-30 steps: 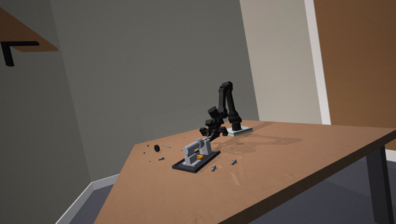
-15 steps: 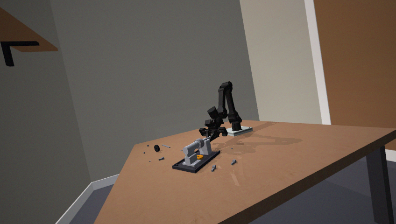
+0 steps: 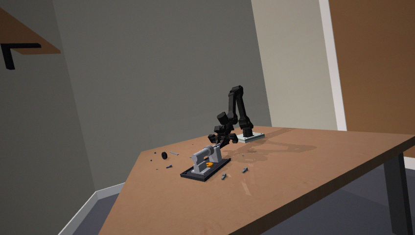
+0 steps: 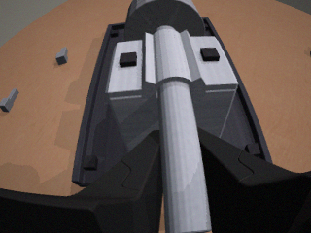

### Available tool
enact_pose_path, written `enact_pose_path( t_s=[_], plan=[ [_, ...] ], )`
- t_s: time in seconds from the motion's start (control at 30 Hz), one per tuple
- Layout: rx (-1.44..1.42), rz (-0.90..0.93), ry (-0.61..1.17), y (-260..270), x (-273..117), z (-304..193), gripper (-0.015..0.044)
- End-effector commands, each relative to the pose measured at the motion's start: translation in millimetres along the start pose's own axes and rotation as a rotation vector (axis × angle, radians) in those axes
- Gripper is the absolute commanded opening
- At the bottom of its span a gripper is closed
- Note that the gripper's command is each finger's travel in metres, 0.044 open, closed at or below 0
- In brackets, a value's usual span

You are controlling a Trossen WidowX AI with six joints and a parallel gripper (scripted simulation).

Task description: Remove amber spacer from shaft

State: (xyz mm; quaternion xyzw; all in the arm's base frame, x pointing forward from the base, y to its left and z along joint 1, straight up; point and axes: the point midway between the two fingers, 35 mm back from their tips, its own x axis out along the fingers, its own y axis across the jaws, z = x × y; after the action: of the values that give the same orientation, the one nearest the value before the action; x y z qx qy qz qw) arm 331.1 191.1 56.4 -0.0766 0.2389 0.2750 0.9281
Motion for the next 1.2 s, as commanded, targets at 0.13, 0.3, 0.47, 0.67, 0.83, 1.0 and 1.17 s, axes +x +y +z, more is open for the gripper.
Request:
enact_pose_path(
  t_s=[0.13, 0.3, 0.47, 0.67, 0.83, 1.0, 1.17],
  plan=[
    [0.004, 0.003, -0.006, 0.4, 3.5, 4.2, 0.0000],
    [0.004, 0.003, -0.006, 0.4, 5.1, 5.3, 0.0000],
    [0.004, 0.003, -0.006, 0.4, 6.7, 6.3, 0.0000],
    [0.004, 0.003, -0.006, 0.4, 8.5, 7.4, 0.0000],
    [0.004, 0.003, -0.006, 0.5, 8.5, 7.8, 0.0000],
    [0.000, 0.000, 0.002, 0.0, 6.5, 3.5, 0.0026],
    [0.000, 0.000, 0.002, 0.0, 6.5, 3.5, 0.0157]
  ],
)
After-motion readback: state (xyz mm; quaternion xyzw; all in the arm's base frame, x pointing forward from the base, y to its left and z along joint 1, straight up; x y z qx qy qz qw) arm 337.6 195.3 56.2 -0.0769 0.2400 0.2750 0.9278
